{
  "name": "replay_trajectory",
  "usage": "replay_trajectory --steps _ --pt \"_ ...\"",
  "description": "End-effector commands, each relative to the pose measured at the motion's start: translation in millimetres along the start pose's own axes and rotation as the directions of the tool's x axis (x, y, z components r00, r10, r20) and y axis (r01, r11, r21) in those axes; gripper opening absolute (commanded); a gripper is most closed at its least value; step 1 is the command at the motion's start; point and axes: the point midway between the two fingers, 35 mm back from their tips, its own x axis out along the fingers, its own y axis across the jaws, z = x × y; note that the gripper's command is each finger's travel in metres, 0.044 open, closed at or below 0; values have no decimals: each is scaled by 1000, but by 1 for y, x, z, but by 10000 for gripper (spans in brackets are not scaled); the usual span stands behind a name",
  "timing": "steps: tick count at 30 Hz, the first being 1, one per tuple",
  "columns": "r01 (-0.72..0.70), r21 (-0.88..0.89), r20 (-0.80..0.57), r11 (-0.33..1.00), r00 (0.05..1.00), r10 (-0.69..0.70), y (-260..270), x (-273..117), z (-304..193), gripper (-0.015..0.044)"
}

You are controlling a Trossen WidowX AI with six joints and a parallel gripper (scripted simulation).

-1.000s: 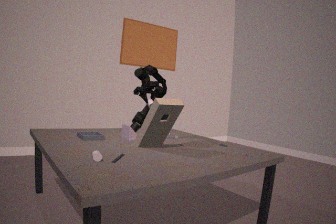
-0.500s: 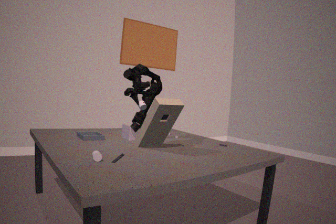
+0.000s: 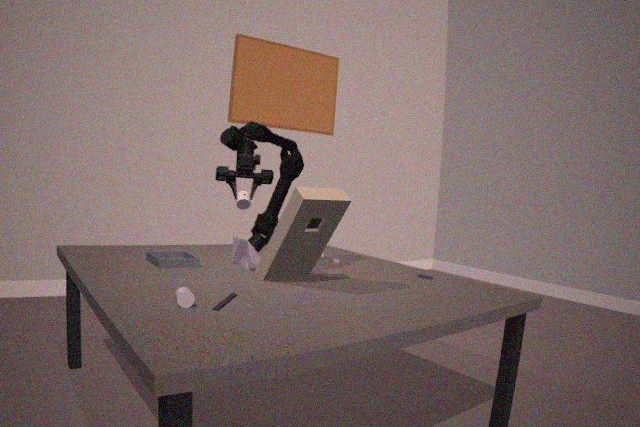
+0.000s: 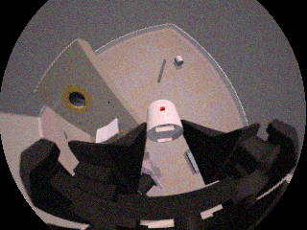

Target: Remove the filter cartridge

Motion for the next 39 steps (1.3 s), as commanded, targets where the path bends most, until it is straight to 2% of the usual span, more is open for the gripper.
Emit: replay_trajectory --steps 1,13,22,39 --pt "95 169 -8 981 995 -96 -35 -4 -8 0" --pt "300 582 -56 756 942 -331 -122 -20 -35 0" --pt "307 596 -61 742 939 -340 -126 -19 -39 0" --pt "407 783 -181 471 873 -454 -194 8 -139 0"
